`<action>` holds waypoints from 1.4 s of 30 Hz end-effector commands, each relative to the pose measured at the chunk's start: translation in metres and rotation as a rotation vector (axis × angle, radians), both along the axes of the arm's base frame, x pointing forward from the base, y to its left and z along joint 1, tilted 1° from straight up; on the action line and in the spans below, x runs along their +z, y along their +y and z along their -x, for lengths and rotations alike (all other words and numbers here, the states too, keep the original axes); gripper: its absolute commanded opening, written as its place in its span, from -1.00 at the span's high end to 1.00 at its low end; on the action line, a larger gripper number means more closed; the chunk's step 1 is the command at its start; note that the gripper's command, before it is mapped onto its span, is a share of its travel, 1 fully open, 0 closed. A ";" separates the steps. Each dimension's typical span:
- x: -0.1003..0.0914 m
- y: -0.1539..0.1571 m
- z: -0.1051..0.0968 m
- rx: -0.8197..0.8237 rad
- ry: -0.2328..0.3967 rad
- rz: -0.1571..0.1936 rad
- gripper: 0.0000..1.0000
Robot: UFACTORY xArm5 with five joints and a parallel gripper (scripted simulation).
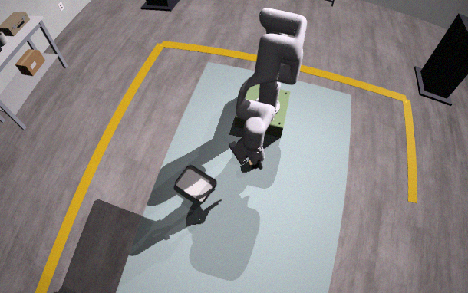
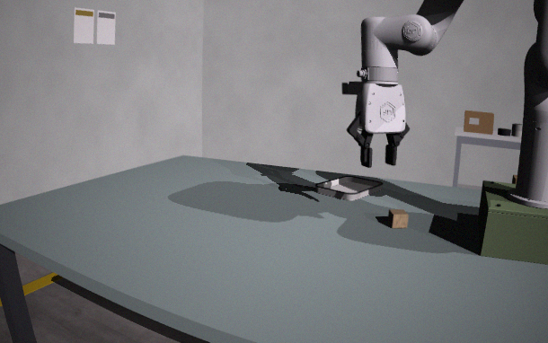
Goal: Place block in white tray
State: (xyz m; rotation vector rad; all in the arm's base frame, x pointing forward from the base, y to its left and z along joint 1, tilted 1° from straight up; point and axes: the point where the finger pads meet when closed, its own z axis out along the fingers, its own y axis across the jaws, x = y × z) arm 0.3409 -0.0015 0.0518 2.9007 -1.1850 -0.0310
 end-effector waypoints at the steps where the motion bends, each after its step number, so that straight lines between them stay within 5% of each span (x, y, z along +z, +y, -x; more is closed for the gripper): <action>1: -0.030 0.000 0.016 -0.142 -0.027 0.001 -0.21; 14: -0.061 0.000 0.051 -0.331 -0.028 0.003 -0.21; 42: -0.062 0.000 0.052 -0.339 -0.028 0.003 -0.16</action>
